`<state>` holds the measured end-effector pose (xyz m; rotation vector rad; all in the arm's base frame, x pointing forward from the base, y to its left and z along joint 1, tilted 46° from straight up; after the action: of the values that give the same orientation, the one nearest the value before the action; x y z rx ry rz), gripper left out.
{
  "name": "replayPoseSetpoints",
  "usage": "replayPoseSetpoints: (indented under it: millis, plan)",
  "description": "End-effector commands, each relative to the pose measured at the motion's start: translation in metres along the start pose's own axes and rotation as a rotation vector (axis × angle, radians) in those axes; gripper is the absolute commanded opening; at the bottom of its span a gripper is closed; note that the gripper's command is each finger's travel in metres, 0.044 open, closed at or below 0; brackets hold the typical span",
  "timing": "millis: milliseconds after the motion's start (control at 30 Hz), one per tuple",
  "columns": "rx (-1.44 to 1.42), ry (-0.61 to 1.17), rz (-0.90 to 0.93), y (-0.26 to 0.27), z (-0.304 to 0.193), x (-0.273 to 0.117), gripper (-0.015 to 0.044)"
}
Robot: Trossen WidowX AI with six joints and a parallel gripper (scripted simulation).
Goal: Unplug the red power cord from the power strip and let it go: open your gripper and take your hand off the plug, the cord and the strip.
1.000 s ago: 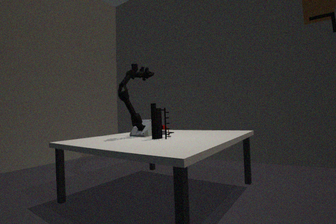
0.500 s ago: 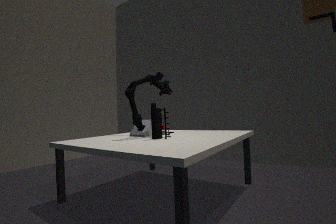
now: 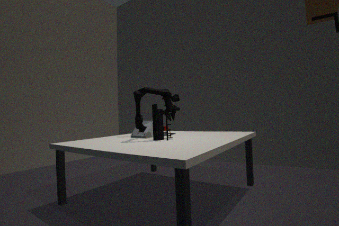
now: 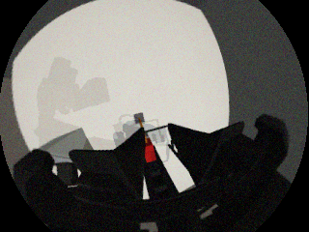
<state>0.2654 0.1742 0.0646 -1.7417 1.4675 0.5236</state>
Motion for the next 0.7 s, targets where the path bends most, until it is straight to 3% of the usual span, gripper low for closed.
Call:
replayPoseSetpoints:
  millis: [0, 667]
  plan:
    - [-0.067, 0.104, 0.139, 0.006, -0.025, 0.038, 0.0160]
    - [-0.070, 0.109, 0.146, 0.002, -0.044, 0.038, 0.0160]
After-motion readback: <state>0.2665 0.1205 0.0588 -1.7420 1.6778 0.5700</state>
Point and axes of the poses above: the point midway between the two fingers, 35 mm back from their tips, its own x axis out along the fingers, its own y axis across the jaws, z = x × y, the point moved 4 cm from there along -x, back along the fingers, and after that the axes turned 6 degrees about x, right-handed, at the moved point
